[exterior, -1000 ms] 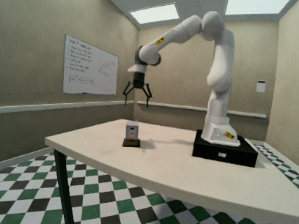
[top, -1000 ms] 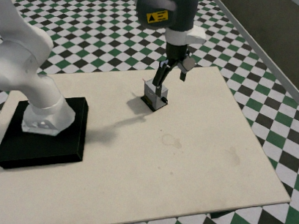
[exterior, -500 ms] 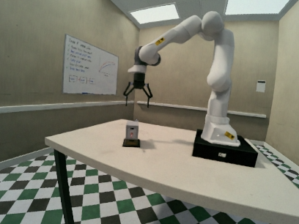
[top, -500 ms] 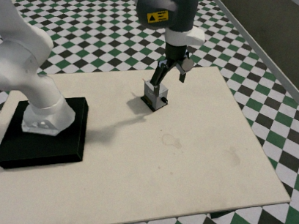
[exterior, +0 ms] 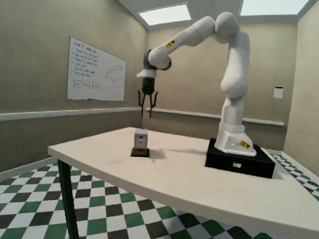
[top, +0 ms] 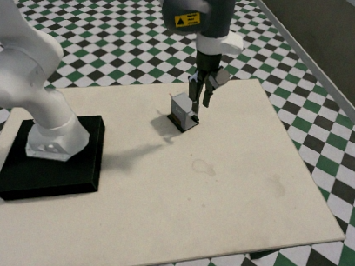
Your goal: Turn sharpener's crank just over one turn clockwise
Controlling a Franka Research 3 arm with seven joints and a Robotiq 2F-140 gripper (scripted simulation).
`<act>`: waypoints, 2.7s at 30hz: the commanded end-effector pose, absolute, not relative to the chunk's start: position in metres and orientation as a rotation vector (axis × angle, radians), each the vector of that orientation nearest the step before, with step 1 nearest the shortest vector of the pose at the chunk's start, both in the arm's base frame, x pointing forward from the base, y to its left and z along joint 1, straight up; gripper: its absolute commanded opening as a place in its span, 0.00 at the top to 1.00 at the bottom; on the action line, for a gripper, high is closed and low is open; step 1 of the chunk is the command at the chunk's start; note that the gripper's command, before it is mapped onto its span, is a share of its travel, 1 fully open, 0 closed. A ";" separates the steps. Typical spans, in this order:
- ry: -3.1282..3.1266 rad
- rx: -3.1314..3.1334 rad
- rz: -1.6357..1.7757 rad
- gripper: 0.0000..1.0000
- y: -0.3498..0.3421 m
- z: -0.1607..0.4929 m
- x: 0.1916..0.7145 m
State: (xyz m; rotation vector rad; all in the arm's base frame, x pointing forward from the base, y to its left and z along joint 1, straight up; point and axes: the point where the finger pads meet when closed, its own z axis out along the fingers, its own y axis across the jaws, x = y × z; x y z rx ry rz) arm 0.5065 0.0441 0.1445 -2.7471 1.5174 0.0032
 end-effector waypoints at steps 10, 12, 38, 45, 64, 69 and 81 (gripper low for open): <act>1.530 -2.744 0.010 0.90 0.044 0.143 0.505; 1.530 -2.744 0.010 0.90 0.044 0.143 0.505; 1.530 -2.744 0.010 0.61 0.044 0.143 0.505; 1.530 -2.744 0.010 0.61 0.044 0.143 0.505; 1.530 -2.744 0.010 0.61 0.044 0.143 0.505; 1.530 -2.744 0.010 0.61 0.044 0.143 0.505; 1.530 -2.744 0.010 0.61 0.044 0.140 0.505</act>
